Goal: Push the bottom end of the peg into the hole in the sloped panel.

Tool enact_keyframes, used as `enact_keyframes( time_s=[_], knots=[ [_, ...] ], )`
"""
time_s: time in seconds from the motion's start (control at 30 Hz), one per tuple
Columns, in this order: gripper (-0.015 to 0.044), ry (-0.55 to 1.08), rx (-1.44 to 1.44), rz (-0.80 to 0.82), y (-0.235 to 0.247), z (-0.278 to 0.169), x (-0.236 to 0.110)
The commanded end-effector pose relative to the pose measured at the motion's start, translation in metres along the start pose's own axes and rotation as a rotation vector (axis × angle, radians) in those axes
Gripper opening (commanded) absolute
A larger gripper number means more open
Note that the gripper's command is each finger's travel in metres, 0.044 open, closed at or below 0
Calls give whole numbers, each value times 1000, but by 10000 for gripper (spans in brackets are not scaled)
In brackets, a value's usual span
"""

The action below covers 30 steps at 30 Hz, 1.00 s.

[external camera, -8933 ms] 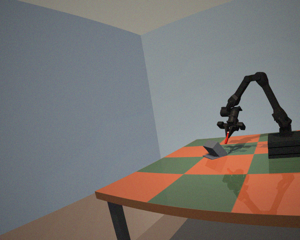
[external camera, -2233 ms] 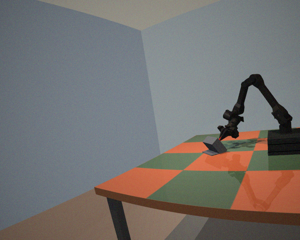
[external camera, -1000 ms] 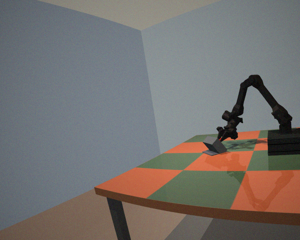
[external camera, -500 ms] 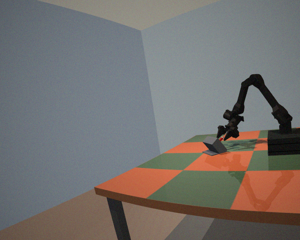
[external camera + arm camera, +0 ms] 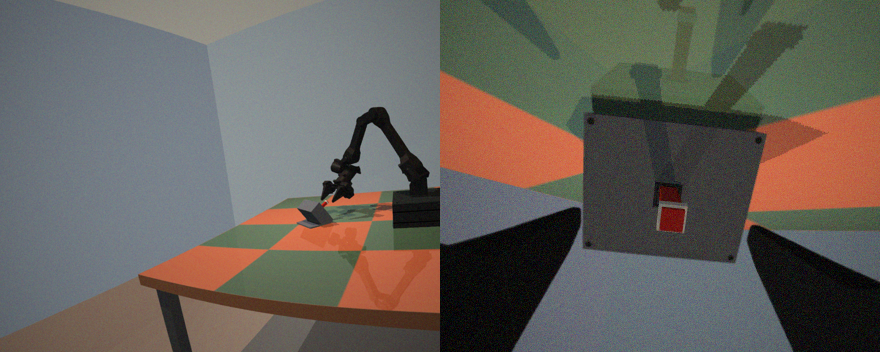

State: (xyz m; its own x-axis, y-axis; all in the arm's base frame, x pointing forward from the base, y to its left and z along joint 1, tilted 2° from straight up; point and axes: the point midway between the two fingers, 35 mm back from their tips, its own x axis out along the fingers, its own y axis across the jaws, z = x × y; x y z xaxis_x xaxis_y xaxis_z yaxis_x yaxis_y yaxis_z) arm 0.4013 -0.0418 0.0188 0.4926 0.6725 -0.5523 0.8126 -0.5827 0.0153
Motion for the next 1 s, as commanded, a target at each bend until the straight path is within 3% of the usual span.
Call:
enact_keyframes(
  time_s=[0.0, 0.97],
  knots=[
    [440, 2, -6, 0, 1, 0, -9],
    [440, 2, 3, 1, 1, 4, -57]
  ],
)
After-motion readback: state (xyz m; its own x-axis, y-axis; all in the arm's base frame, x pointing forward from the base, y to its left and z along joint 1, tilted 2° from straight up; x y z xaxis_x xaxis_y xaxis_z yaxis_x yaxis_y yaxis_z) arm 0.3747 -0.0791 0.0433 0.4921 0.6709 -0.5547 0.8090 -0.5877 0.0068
